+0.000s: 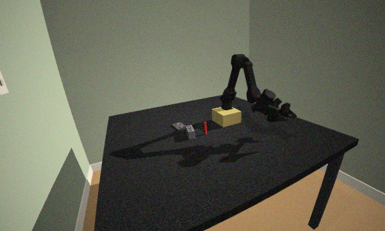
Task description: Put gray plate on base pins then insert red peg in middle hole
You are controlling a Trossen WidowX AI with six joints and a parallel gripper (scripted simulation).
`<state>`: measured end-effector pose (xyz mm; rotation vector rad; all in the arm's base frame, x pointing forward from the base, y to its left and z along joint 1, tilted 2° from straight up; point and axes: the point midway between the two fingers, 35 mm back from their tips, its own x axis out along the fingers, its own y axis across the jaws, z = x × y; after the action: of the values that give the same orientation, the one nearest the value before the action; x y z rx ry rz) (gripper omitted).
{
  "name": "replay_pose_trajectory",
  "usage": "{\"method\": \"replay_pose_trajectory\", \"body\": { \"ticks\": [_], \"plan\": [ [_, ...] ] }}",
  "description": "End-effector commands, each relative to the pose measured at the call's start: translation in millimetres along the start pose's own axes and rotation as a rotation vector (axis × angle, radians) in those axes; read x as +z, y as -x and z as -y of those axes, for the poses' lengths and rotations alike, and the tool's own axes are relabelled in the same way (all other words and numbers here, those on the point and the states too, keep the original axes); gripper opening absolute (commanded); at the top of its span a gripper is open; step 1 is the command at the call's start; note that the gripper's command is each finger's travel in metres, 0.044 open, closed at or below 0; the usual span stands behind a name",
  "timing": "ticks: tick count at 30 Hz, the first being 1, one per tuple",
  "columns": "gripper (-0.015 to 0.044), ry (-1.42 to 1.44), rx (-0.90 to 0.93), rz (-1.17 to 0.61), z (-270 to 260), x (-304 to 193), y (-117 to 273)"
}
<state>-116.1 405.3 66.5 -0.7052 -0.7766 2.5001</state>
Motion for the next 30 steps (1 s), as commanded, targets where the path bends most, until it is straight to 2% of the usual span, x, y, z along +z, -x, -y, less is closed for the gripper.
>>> {"method": "replay_pose_trajectory", "body": {
  "ticks": [1,6,14,19,25,30],
  "plan": [
    [0.0426,-0.016,0.003,-0.006,1,-1,-1],
    [0.0440,-0.410,0.063,-0.179,16,-15,-29],
    [0.0440,-1.024,0.063,-0.595,25,-15,-57],
    [0.0440,-1.323,-0.042,-0.899,24,-1,-52],
    [0.0440,-1.564,-0.295,-1.256,22,25,-25],
    [0.0440,-1.582,-0.332,-1.293,22,29,-21]
  ]
}}
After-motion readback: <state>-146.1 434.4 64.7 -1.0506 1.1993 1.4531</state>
